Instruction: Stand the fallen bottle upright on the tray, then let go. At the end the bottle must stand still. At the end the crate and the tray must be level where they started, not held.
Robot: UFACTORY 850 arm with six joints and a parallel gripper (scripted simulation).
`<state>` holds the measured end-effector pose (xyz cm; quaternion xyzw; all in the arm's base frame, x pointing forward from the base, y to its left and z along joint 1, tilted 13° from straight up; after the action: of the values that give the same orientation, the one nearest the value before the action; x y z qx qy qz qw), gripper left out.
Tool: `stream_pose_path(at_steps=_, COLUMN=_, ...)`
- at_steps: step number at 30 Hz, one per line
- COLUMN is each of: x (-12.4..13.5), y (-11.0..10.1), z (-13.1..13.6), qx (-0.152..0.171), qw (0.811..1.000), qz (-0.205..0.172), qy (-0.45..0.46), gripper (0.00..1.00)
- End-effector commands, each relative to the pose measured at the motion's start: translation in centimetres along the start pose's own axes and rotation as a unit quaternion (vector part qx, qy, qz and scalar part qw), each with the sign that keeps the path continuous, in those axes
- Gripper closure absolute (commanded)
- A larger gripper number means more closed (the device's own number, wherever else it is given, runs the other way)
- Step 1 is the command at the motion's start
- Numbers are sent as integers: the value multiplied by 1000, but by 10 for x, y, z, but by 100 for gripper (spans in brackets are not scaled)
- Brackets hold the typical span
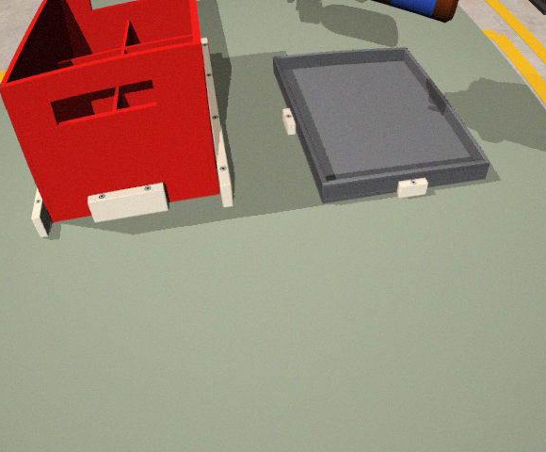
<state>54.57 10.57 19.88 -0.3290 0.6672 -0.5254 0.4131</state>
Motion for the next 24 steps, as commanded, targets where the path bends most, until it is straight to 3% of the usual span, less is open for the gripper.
stream_pose_path(at_steps=1, x=0, y=-1, z=1, qx=1, qw=999, qz=1, qy=-40, gripper=100)
stream_pose_path(at_steps=9, x=0, y=-1, z=1, qx=1, qw=996, qz=1, qy=-89, gripper=100)
stream_pose_path(at_steps=24, x=0, y=-1, z=1, qx=1, qw=995, qz=1, qy=-97, gripper=100)
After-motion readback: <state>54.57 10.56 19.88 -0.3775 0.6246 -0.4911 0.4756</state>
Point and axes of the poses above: the point where the finger pads meet when closed, its own y axis out along the fingers, its own z axis across the jaws, x = y × z, the point moved 4 cm from there along -y, back along the fingers, and after that the axes turned 5 degrees about y, right-handed, at the moved point
